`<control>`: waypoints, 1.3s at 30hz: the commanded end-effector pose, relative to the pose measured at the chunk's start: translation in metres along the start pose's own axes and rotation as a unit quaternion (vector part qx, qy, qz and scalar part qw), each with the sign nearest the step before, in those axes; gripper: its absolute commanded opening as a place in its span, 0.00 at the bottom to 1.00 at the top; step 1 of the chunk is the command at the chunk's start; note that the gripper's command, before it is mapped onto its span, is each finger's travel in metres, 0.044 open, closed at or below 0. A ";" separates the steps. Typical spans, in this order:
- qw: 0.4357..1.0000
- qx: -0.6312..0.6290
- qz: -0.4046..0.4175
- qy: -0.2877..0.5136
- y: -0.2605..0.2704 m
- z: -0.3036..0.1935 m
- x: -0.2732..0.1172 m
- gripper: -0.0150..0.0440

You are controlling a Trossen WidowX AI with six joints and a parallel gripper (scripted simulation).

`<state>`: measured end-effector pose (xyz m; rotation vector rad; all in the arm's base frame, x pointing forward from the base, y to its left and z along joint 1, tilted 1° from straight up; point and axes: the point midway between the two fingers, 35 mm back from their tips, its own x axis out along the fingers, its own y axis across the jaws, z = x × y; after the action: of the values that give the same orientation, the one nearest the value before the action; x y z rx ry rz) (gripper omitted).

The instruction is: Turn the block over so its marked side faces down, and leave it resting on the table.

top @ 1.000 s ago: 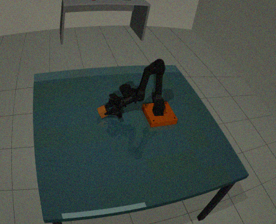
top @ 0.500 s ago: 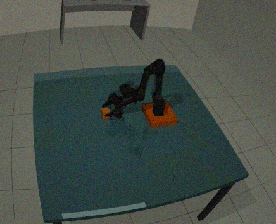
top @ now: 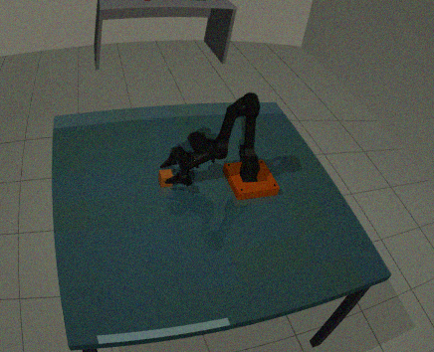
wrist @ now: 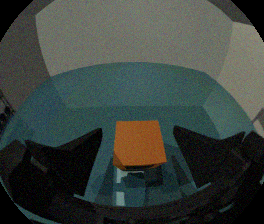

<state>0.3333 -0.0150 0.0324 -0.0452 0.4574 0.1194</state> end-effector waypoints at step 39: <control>0.967 0.001 0.003 0.253 0.001 0.050 -0.050 1.00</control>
<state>0.3251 -0.0164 0.0794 -0.0476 0.8971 0.1108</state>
